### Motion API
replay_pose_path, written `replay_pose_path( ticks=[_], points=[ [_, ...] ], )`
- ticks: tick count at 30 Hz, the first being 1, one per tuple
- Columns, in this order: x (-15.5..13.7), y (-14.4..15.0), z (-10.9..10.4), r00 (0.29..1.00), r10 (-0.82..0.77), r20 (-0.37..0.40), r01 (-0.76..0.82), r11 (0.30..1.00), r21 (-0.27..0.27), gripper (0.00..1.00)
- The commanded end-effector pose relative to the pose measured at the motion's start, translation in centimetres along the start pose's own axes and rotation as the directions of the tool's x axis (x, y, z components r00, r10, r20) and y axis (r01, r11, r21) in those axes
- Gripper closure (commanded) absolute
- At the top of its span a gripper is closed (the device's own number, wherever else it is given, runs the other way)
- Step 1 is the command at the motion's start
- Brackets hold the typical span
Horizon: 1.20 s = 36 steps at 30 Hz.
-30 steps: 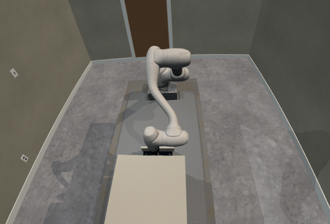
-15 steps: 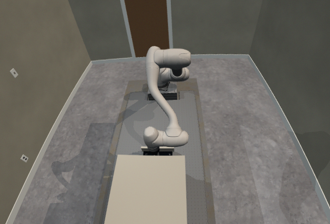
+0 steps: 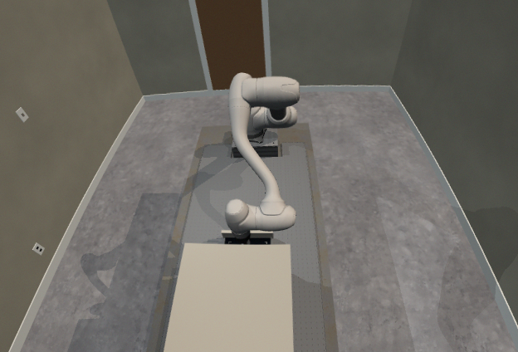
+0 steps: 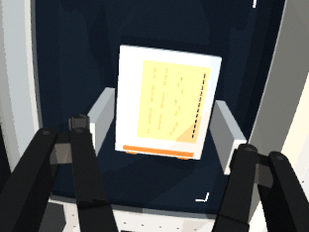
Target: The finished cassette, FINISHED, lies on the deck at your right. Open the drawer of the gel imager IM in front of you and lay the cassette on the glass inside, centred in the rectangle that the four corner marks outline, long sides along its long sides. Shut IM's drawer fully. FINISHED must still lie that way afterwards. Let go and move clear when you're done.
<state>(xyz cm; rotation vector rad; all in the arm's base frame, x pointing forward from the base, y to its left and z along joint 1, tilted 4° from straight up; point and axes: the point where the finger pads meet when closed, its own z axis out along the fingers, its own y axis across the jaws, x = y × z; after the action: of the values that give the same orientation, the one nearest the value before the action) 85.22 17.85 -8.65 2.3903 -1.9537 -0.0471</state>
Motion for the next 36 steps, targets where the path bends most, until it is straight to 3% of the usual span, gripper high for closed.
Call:
replay_pose_path(
  ticks=[1, 17, 36],
  points=[
    [0.0, 0.0, 0.0, 1.0, 0.0, 0.0, 0.0, 1.0, 0.0, 0.38],
    [0.0, 0.0, 0.0, 1.0, 0.0, 0.0, 0.0, 1.0, 0.0, 0.38],
    [0.0, 0.0, -2.3, 1.0, 0.0, 0.0, 0.0, 1.0, 0.0, 0.38]
  ],
)
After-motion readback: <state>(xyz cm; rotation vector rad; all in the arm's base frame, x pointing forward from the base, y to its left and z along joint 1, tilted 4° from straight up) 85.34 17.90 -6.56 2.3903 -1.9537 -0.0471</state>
